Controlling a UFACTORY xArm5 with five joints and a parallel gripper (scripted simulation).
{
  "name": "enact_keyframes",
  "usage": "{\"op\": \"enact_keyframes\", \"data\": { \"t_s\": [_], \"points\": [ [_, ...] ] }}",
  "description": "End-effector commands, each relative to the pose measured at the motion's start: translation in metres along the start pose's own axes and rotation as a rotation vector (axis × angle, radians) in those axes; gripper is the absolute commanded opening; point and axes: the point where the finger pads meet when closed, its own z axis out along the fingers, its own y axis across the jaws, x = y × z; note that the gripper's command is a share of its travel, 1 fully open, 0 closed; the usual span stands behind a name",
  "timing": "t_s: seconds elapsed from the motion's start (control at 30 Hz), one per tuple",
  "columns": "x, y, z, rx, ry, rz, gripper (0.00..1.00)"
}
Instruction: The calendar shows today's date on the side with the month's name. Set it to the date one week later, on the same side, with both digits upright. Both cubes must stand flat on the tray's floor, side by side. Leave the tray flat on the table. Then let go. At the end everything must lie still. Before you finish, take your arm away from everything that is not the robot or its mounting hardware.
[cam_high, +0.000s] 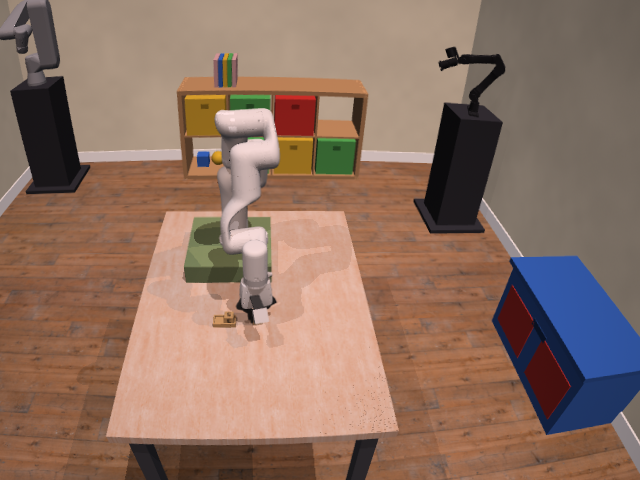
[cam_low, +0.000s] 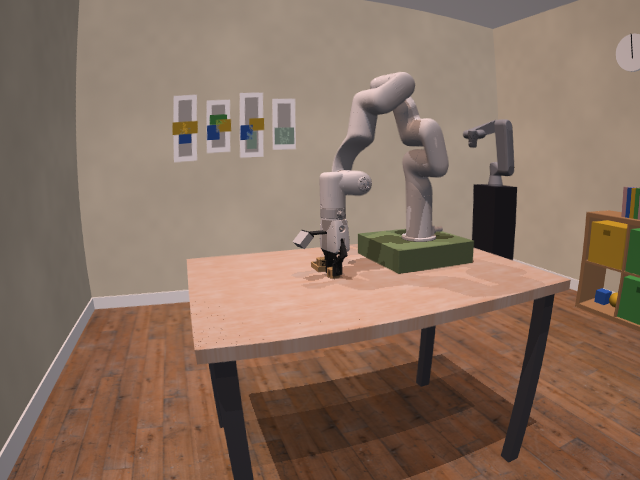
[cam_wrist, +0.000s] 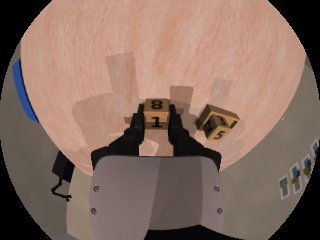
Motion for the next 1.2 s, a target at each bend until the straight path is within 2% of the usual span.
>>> {"op": "enact_keyframes", "data": {
  "t_s": [0.0, 0.5, 0.7, 0.8, 1.03, 1.17],
  "points": [
    [0.001, 0.0, -0.001, 0.0, 0.003, 0.0, 0.27],
    [0.001, 0.0, -0.001, 0.0, 0.003, 0.0, 0.27],
    [0.001, 0.0, -0.01, 0.0, 0.003, 0.0, 0.27],
    [0.001, 0.0, -0.027, 0.0, 0.003, 0.0, 0.27],
    [0.001, 0.0, -0.078, 0.0, 0.003, 0.0, 0.27],
    [0.001, 0.0, -0.096, 0.0, 0.003, 0.0, 0.27]
  ]
}}
